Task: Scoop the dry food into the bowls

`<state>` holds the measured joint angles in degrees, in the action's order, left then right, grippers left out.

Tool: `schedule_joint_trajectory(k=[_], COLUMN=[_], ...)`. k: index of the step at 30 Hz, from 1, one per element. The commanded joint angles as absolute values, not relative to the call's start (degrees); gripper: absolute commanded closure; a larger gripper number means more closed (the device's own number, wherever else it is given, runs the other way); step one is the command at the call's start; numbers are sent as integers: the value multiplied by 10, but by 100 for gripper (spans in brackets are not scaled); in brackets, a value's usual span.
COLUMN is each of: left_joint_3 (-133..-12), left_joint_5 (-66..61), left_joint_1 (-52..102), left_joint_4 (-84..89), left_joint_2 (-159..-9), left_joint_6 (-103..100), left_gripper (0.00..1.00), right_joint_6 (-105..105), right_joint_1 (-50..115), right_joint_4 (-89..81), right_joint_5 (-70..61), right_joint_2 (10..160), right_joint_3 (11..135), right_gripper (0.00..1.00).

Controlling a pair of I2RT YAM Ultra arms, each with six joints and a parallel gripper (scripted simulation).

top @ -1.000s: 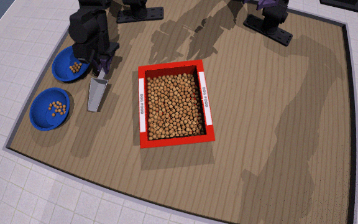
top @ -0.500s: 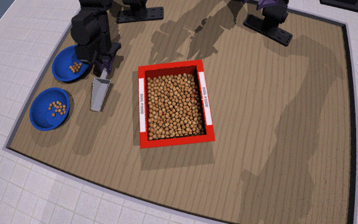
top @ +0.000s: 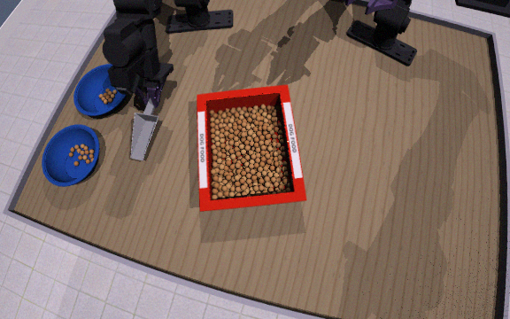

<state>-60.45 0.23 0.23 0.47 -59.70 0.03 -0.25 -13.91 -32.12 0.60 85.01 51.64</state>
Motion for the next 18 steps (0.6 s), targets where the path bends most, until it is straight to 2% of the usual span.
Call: schedule_joint_trajectory(k=[1,18], left_joint_3=[-622,-622], left_joint_5=[5,5], left_joint_1=[4,4], left_joint_4=[7,7], left_joint_2=[-592,-592], left_joint_6=[-2,-2], left_gripper=[74,74], right_joint_6=[-5,-5], right_joint_1=[-138,-141], right_joint_4=[-293,-253], right_joint_5=[5,4], right_joint_2=[860,874], right_joint_3=[505,482], right_gripper=[100,100])
